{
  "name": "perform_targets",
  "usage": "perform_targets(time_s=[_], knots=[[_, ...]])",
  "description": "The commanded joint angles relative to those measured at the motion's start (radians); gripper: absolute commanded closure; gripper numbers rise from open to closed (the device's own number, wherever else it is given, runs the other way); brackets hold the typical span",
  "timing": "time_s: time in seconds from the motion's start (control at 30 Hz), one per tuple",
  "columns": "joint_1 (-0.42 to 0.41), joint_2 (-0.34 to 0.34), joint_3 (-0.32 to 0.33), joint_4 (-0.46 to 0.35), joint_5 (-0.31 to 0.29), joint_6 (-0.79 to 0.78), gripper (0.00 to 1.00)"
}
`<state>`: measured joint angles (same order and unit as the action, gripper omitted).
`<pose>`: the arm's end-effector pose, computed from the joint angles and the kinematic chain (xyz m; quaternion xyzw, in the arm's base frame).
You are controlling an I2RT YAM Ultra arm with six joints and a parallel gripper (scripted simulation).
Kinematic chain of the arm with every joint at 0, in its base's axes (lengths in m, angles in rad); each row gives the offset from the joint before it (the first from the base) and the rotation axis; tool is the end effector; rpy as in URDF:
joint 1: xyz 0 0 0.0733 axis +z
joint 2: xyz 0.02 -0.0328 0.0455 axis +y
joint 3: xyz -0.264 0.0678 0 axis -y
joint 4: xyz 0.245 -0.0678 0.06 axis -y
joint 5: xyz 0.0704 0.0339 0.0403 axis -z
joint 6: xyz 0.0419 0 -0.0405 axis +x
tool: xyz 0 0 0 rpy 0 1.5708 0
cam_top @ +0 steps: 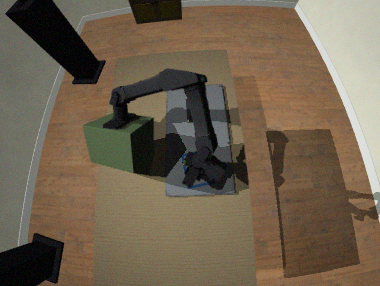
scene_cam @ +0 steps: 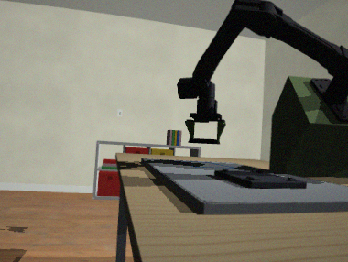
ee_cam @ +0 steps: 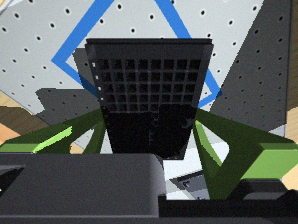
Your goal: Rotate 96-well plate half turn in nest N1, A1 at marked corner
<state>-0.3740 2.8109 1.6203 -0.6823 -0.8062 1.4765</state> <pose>0.3713 -0.1121 -0.0956 -0.7619 -0.5000 -0.2579 0.3210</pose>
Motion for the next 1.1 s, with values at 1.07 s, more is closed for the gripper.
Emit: perform_targets(time_s=[1.07], knots=[[-0.005,-0.069,-0.060,0.031,0.004,-0.135,1.00]])
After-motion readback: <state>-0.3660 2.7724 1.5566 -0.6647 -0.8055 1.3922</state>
